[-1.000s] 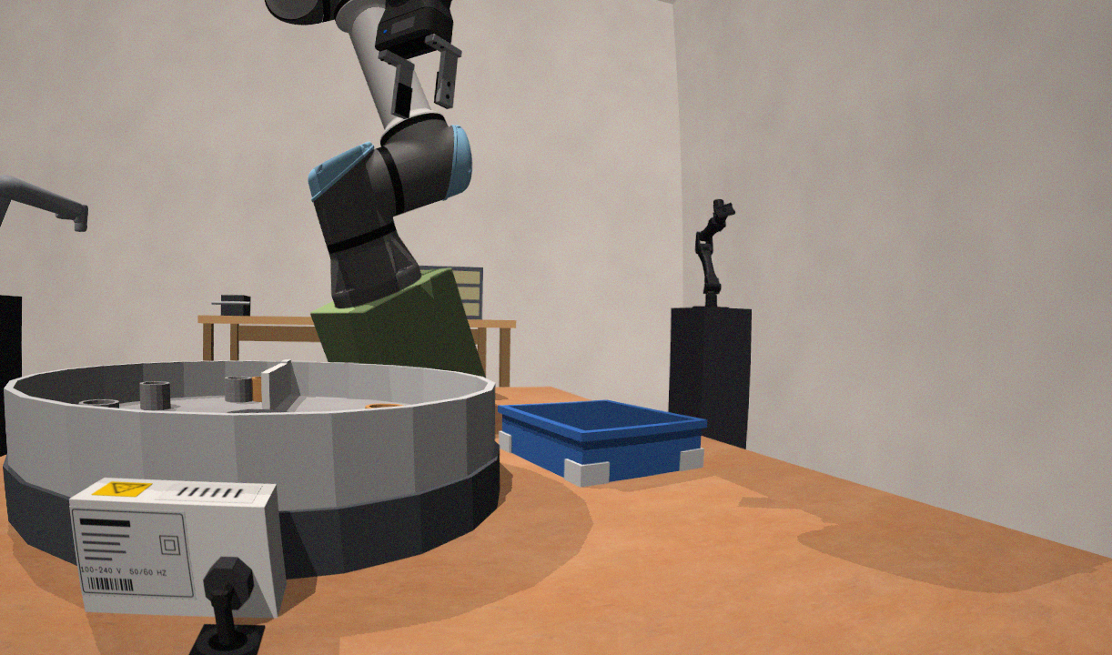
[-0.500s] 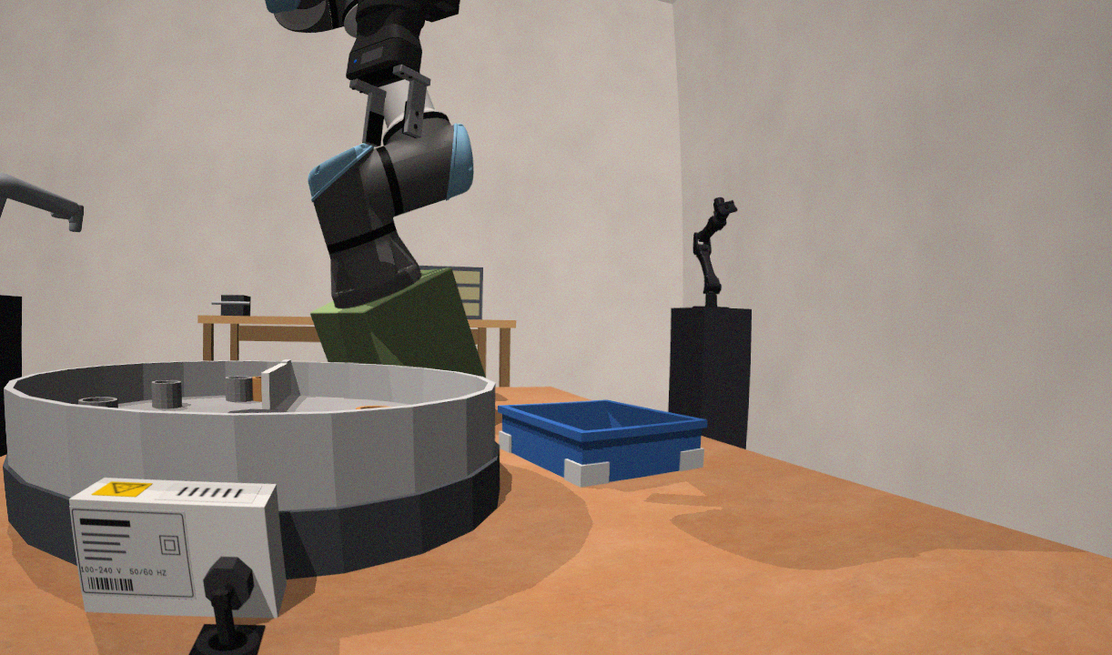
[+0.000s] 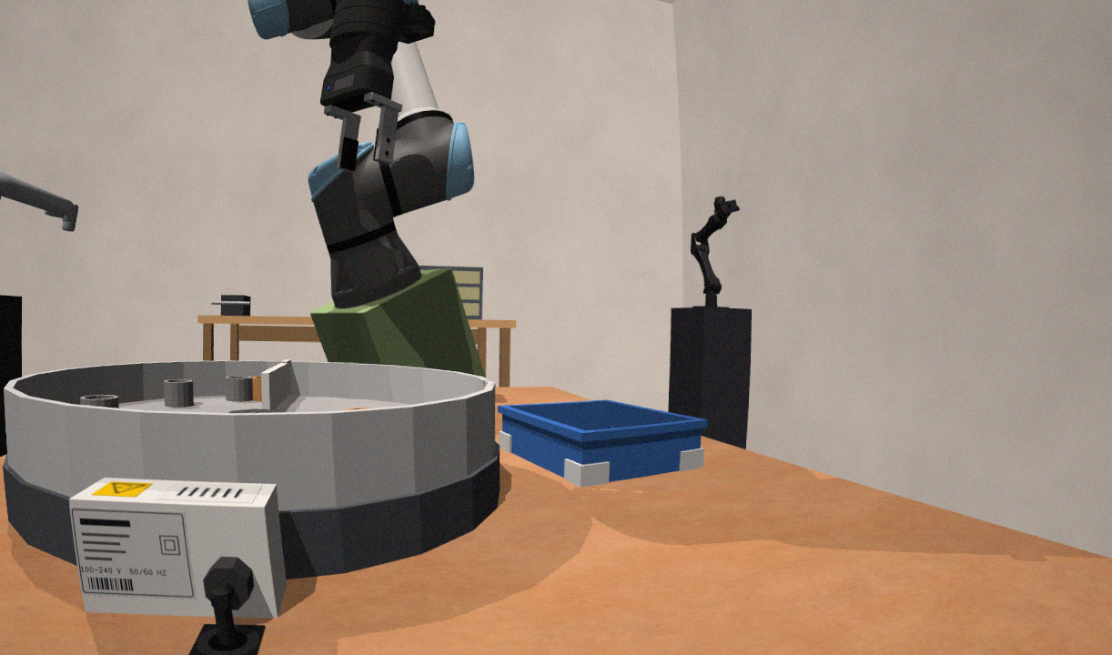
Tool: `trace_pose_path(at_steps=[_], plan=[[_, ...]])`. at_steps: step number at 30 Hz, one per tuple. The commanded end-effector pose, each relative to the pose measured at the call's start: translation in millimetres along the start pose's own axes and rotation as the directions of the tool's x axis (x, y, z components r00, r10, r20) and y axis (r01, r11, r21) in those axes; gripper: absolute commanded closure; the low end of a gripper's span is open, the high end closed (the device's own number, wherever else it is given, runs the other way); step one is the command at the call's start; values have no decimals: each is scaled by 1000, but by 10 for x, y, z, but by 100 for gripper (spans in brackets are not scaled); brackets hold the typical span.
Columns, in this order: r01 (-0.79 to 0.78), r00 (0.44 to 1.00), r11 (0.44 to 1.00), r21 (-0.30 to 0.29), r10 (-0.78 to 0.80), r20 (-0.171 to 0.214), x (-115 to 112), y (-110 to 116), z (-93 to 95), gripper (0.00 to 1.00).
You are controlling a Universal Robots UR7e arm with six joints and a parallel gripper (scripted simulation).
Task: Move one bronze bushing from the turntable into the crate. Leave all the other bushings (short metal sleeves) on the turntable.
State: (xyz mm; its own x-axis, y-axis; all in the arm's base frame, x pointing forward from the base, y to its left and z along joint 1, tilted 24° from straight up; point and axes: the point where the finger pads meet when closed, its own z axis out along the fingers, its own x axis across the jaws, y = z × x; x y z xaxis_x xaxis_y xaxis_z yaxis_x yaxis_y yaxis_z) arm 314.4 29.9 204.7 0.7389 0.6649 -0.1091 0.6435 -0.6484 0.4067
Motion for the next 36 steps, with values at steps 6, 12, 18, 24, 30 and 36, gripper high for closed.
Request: trace_pose_path(at_steps=[6, 12, 18, 24, 30, 36], plan=[[7, 1000, 1000, 0, -7, -12, -140, 34, 111, 0], [2, 1000, 1000, 0, -2, -5, -515, 91, 407, 0], [2, 1000, 1000, 0, -2, -5, -515, 91, 407, 0], [2, 1000, 1000, 0, -2, -5, -515, 91, 407, 0], [-4, 1000, 1000, 0, 4, 5, -895, 147, 696, 0], [-4, 1000, 1000, 0, 4, 5, -895, 147, 696, 0]])
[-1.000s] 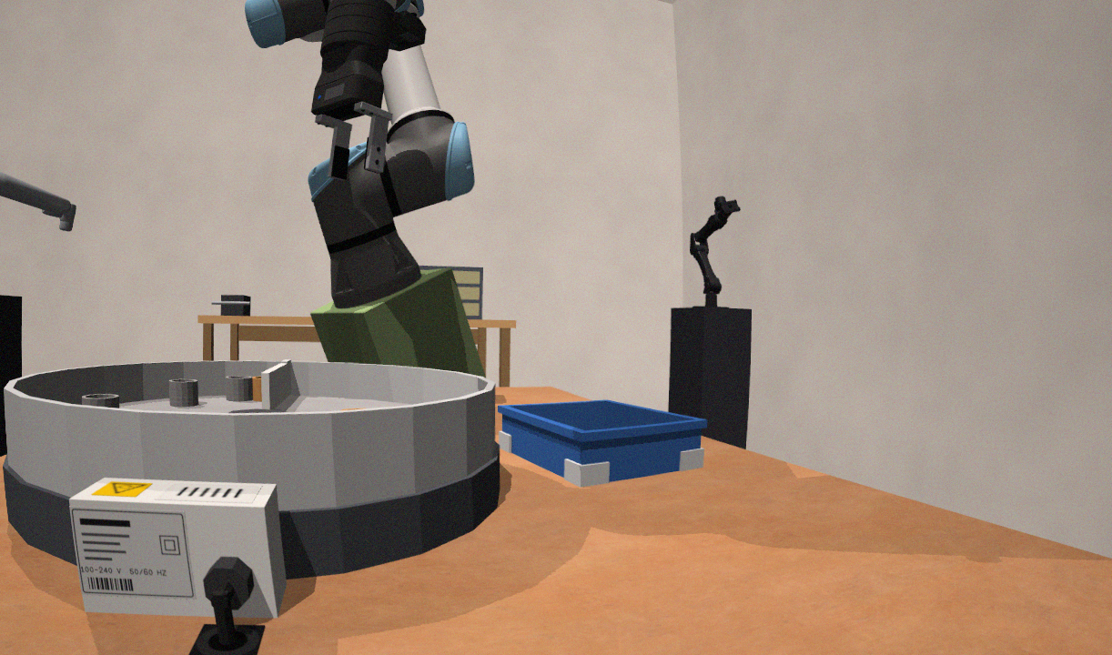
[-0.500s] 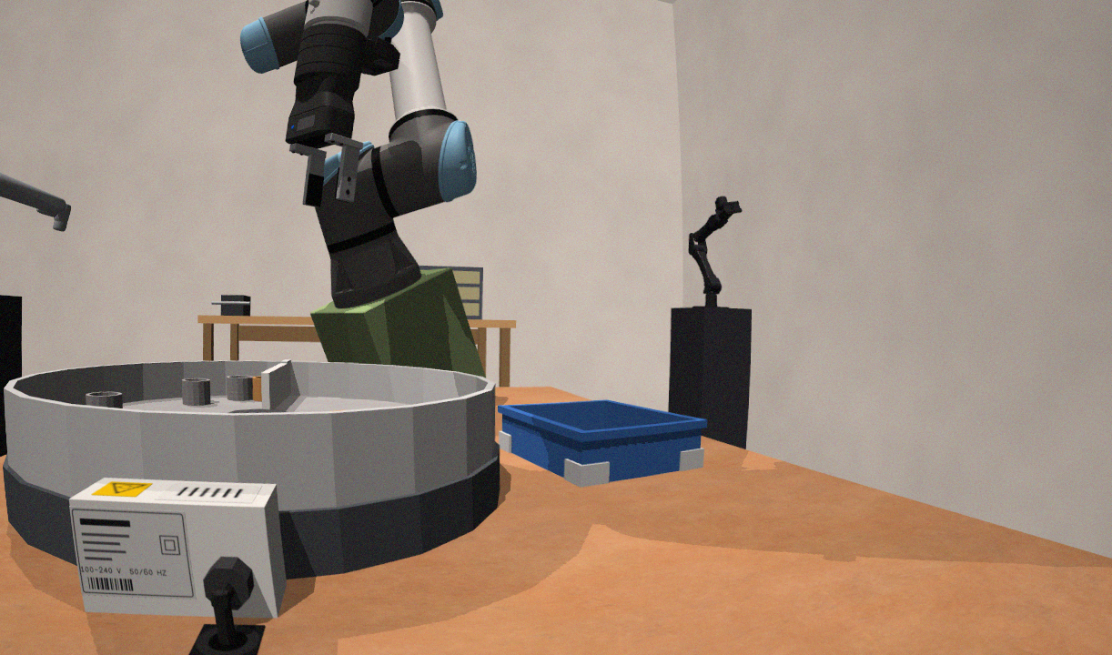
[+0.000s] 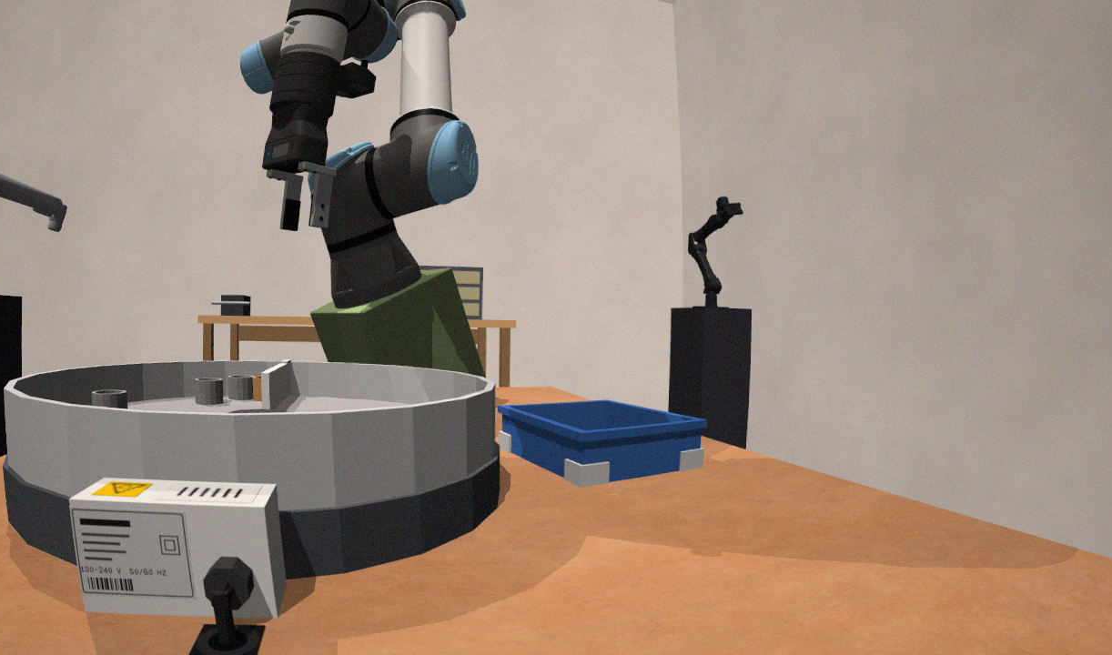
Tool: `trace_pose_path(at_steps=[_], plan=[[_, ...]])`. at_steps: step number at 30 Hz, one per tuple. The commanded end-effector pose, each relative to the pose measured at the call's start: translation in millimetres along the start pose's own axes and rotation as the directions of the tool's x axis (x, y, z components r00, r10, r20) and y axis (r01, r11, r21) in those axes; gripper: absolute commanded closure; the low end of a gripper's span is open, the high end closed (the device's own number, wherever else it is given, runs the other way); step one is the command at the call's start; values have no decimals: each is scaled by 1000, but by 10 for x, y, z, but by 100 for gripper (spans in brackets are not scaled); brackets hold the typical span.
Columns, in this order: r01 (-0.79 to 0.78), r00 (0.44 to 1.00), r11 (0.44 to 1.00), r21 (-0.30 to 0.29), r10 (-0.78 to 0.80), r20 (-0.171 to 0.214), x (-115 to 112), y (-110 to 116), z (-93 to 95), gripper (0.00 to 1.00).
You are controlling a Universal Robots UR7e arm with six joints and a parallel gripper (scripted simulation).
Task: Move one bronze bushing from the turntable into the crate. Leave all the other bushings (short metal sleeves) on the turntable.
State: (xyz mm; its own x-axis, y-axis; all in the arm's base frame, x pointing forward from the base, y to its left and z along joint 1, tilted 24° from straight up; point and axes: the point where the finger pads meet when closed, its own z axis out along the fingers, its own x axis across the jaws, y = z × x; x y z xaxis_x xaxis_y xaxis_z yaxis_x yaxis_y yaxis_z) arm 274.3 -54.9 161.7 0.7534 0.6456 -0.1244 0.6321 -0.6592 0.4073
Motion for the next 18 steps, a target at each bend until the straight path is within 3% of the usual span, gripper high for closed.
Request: trace_pose_path(at_steps=[1, 5, 10, 18], plan=[[12, 1000, 1000, -2, -12, -19, -80, 32, 74, 0], [12, 1000, 1000, -2, -12, -19, -80, 32, 74, 0], [4, 1000, 1000, -2, -4, -7, -461, 92, 364, 0], [4, 1000, 1000, -2, -4, -7, -461, 92, 364, 0]])
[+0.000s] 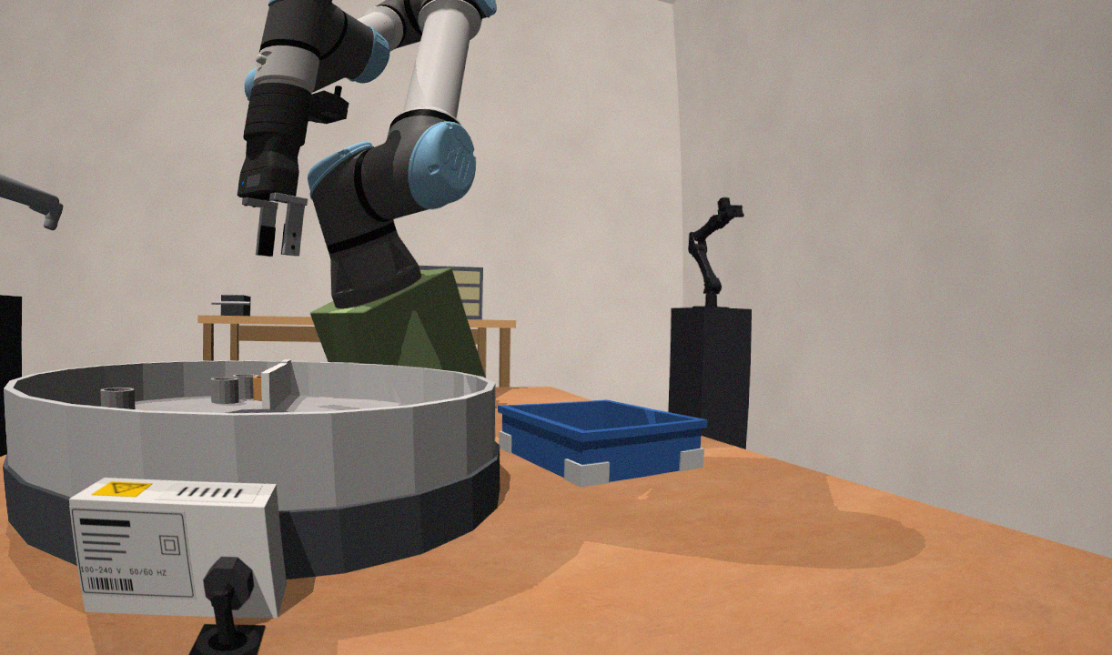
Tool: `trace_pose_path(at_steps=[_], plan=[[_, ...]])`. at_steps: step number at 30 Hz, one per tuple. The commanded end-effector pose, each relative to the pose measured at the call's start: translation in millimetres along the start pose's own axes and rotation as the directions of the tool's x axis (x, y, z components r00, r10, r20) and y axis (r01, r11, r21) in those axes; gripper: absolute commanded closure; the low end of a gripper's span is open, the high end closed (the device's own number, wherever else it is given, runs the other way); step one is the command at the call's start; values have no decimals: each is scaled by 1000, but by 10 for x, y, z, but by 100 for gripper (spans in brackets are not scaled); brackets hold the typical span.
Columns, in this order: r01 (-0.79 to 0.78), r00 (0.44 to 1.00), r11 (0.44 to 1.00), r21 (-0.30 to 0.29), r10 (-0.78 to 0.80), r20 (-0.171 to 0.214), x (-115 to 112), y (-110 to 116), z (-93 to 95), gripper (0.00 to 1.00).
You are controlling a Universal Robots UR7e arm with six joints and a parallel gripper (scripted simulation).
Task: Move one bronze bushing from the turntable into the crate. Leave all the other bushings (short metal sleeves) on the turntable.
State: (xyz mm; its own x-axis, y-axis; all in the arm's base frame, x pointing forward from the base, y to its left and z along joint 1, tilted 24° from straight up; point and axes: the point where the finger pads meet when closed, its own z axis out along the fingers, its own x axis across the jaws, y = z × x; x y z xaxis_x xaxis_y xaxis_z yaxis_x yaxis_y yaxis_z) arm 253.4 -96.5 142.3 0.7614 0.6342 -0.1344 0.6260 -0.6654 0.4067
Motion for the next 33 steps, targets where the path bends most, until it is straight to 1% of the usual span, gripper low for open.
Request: trace_pose_path(at_steps=[1, 5, 9, 21, 22, 33], plan=[[13, 1000, 1000, -4, -13, -22, -57, 30, 67, 0], [11, 1000, 1000, -2, -11, -18, -62, 36, 75, 0], [39, 997, 999, 1, -39, -65, -147, 81, 245, 0], [39, 997, 999, 1, -39, -65, -147, 81, 245, 0], [31, 998, 1000, 1, -31, -50, -151, 86, 220, 0], [31, 998, 1000, 1, -31, -50, -151, 86, 220, 0]])
